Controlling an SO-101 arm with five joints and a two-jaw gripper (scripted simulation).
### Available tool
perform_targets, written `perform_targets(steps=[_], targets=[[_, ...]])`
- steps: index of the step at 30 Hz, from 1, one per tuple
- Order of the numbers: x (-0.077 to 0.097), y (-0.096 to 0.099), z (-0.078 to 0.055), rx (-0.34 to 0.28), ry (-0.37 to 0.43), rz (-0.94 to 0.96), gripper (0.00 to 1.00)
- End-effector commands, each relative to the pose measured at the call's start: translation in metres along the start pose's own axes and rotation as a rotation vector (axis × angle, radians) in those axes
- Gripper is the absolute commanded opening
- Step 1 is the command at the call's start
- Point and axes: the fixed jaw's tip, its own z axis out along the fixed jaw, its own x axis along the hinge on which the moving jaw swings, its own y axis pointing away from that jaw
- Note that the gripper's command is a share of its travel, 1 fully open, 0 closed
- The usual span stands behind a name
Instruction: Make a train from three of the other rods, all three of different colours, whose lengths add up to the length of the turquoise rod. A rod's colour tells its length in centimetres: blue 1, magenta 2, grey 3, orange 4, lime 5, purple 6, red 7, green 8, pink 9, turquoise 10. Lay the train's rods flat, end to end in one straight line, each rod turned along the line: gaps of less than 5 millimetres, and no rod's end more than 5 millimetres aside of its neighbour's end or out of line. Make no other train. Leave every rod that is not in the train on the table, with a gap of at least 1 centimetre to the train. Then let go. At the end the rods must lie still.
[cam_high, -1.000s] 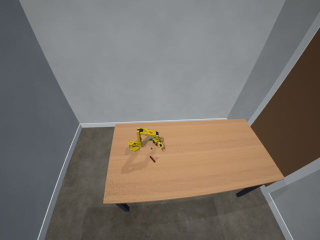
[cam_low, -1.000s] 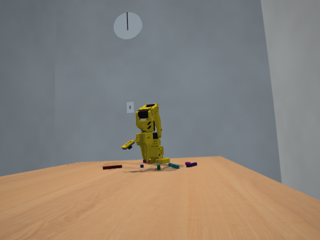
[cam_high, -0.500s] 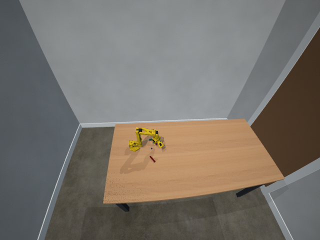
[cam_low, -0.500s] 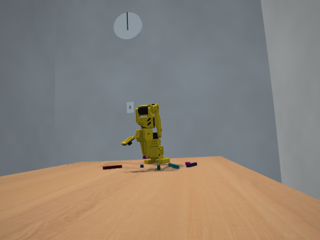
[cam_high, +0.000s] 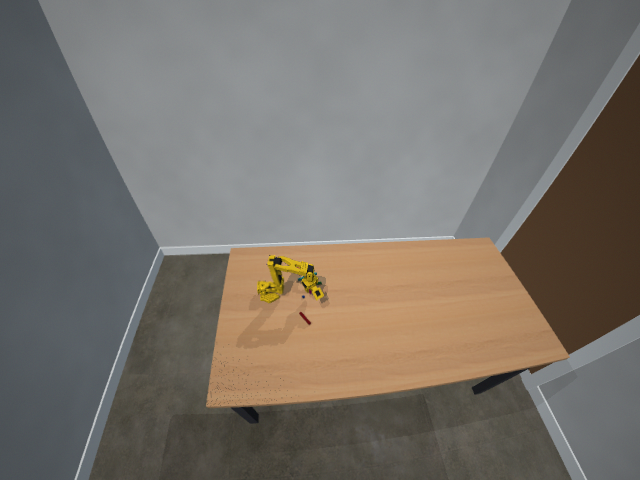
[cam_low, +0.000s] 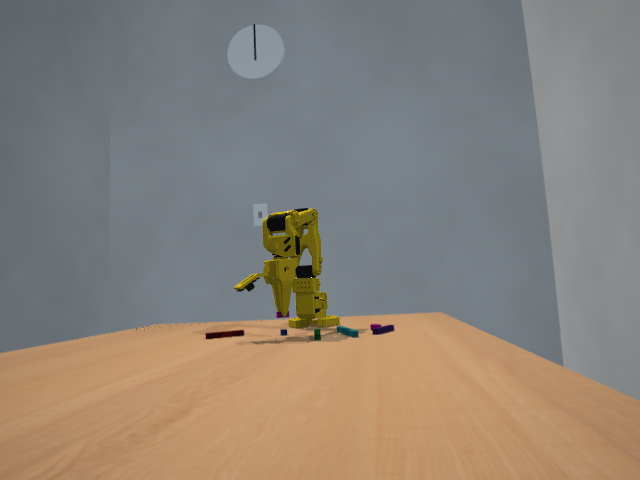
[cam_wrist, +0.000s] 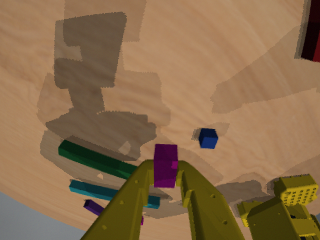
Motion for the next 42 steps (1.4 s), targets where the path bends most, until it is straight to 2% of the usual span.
perform_targets(steps=[1, 11, 42], targets=[[-0.01, -0.004, -0.009, -0.06, -0.053, 0.023, 0.0], [-0.014, -0.024, -0.005, -0.056, -0.057, 0.066, 0.0], [-0.015, -0.026, -0.005, -0.055, -0.057, 0.068, 0.0]])
